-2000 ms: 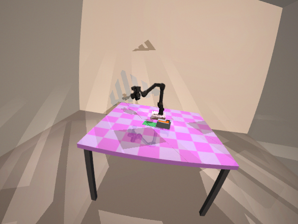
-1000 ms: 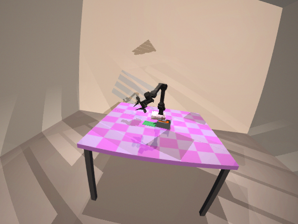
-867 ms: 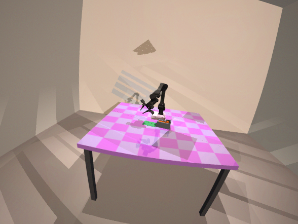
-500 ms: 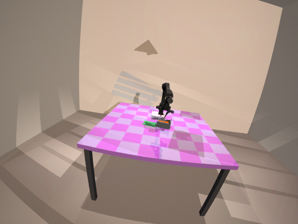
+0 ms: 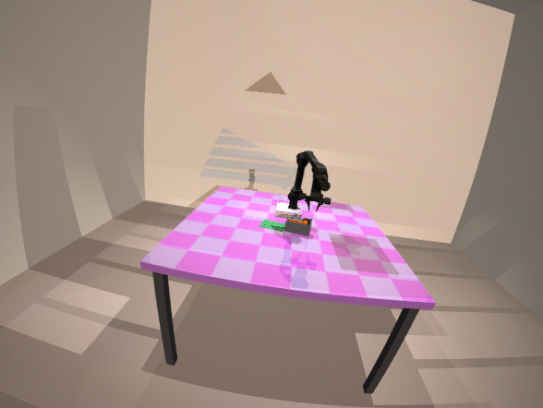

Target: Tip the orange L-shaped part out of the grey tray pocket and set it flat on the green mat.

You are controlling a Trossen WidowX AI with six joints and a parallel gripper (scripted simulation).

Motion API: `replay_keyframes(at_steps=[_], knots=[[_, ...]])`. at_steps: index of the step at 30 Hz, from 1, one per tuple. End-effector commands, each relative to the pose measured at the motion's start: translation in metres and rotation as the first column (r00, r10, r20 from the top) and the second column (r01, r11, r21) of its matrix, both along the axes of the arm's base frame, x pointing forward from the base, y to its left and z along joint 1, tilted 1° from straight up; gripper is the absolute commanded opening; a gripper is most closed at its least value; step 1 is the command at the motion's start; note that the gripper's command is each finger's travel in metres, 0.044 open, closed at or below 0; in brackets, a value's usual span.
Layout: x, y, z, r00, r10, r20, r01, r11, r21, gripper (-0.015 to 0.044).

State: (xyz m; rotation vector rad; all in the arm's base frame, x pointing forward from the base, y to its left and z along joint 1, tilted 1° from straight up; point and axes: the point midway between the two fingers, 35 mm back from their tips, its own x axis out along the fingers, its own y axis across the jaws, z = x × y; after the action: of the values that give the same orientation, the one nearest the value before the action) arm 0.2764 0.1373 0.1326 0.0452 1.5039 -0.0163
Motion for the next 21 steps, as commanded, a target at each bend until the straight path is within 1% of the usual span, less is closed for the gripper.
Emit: replay_keyframes(at_steps=[1, 4, 12, 21], knots=[[-0.001, 0.001, -0.032, 1.0, -0.005, -0.023, 0.005, 1.0, -0.005, 0.018], [-0.002, 0.0, -0.062, 1.0, -0.005, -0.023, 0.005, 1.0, -0.005, 0.018], [-0.002, 0.0, -0.067, 1.0, -0.005, -0.023, 0.005, 1.0, -0.005, 0.018], [-0.001, 0.001, -0.082, 1.0, -0.005, -0.023, 0.005, 1.0, -0.005, 0.018]])
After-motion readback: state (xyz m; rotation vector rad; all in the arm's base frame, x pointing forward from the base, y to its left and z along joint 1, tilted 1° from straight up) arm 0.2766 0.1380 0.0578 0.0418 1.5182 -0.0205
